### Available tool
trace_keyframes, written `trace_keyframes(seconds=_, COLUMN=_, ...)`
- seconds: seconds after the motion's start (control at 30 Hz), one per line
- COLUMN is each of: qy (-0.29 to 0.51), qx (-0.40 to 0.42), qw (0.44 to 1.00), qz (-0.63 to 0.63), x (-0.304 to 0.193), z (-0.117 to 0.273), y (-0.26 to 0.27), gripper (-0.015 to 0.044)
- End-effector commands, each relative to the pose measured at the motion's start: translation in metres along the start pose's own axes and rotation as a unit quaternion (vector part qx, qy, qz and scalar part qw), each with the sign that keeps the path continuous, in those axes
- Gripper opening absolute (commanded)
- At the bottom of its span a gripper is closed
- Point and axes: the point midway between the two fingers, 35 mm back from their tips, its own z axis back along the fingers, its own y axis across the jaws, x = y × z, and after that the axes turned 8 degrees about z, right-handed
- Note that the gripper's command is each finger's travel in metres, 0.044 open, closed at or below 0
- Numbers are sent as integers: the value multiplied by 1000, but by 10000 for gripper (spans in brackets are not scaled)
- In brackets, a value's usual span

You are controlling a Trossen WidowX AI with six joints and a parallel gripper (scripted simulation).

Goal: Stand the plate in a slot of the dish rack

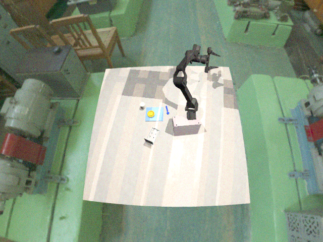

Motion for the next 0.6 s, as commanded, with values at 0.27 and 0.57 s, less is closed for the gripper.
trace_keyframes(seconds=0.27, qy=-177, qx=43, qw=983, qz=29, x=111, z=35, y=39, gripper=400)
trace_keyframes(seconds=0.57, qy=-230, qx=65, qw=969, qz=66, x=133, z=49, y=61, gripper=400)
